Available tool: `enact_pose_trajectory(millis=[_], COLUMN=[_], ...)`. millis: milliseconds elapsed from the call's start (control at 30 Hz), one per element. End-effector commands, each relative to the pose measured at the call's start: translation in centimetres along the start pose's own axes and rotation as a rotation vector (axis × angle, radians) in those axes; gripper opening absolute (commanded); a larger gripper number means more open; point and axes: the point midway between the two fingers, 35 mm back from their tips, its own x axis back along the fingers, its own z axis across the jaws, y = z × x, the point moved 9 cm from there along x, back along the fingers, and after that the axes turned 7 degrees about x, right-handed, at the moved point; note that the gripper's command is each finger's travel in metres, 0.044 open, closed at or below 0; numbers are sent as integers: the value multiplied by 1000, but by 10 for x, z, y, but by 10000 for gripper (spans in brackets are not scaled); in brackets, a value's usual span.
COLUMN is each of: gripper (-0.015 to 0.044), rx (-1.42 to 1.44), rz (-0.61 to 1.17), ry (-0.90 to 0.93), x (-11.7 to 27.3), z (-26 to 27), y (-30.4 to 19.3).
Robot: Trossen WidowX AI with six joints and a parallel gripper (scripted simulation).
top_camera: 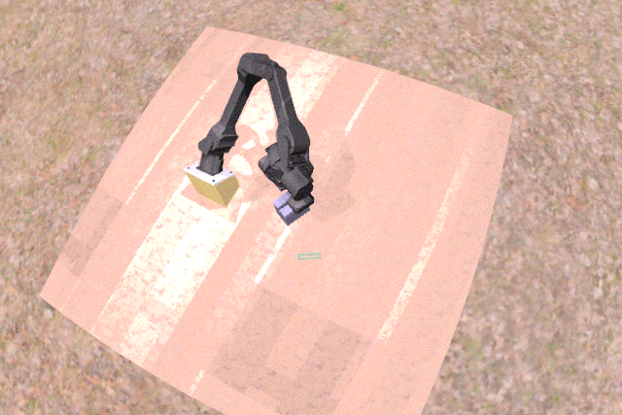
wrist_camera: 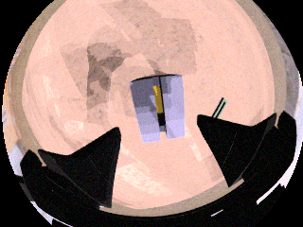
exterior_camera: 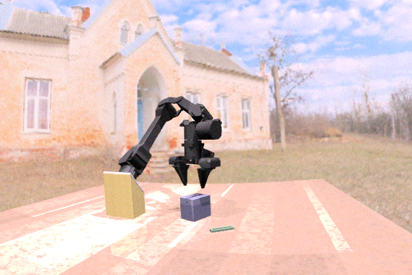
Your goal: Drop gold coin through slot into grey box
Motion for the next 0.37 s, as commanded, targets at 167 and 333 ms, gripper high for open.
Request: enact_pose_trajectory(millis=[167,333], gripper=[440,440], rx=[2,2], rz=[-2,-2], ry=[-8,-8], x=[39,39], z=[2,2], y=[0,0])
